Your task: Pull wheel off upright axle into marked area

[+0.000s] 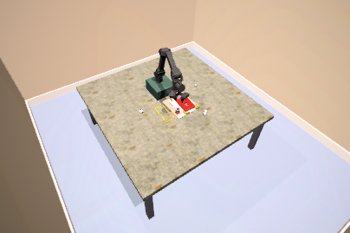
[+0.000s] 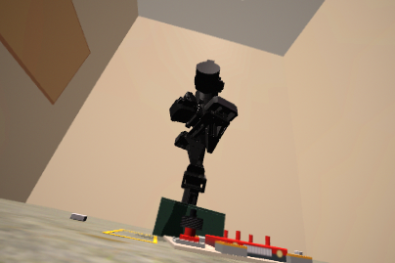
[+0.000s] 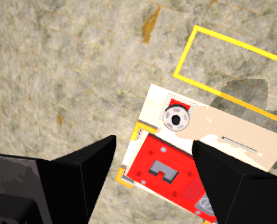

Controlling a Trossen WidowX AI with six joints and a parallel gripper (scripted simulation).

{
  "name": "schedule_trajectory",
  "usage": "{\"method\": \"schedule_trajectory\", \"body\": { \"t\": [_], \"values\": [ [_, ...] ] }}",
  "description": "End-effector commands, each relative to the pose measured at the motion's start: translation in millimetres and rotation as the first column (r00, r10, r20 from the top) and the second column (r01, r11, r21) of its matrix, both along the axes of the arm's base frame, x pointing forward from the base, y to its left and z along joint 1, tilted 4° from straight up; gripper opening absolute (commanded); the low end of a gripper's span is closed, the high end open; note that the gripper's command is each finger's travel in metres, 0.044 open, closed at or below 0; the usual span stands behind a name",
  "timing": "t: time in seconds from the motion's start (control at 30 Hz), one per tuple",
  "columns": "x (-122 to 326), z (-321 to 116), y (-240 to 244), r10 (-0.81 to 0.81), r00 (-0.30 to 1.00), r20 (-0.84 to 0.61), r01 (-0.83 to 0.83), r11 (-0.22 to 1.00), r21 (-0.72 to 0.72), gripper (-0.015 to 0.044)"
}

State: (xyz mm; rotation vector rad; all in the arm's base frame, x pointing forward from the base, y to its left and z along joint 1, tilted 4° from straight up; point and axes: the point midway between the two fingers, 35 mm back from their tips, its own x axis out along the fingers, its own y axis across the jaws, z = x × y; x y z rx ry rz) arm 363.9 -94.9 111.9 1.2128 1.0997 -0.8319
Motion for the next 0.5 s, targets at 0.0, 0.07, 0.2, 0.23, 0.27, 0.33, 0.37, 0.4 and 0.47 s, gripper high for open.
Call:
{"method": "schedule_trajectory", "body": {
  "t": [0.0, 0.07, 0.2, 0.23, 0.27, 0.33, 0.37, 0.4, 0.47],
  "values": [
    [-13.1, -42.7, 20.7, -0.305, 0.926, -0.224, 0.314, 0.950, 0.002, 0.0300],
    [-13.1, -42.7, 20.7, -0.305, 0.926, -0.224, 0.314, 0.950, 0.002, 0.0300],
    [-13.1, -42.7, 20.7, -0.305, 0.926, -0.224, 0.314, 0.950, 0.002, 0.0300],
    [-13.1, -42.7, 20.7, -0.305, 0.926, -0.224, 0.314, 0.950, 0.002, 0.0300],
    [-13.1, -42.7, 20.7, -0.305, 0.926, -0.224, 0.314, 0.950, 0.002, 0.0300],
    [-13.1, -42.7, 20.7, -0.305, 0.926, -0.224, 0.314, 0.950, 0.002, 0.0300],
    [-12.1, -42.6, 18.9, -0.305, 0.926, -0.224, 0.314, 0.950, 0.002, 0.0300],
    [-10.9, -42.6, 16.7, -0.305, 0.926, -0.224, 0.314, 0.950, 0.002, 0.0300],
    [-8.8, -42.5, 12.6, -0.305, 0.926, -0.224, 0.314, 0.950, 0.002, 0.0300]
  ]
}}
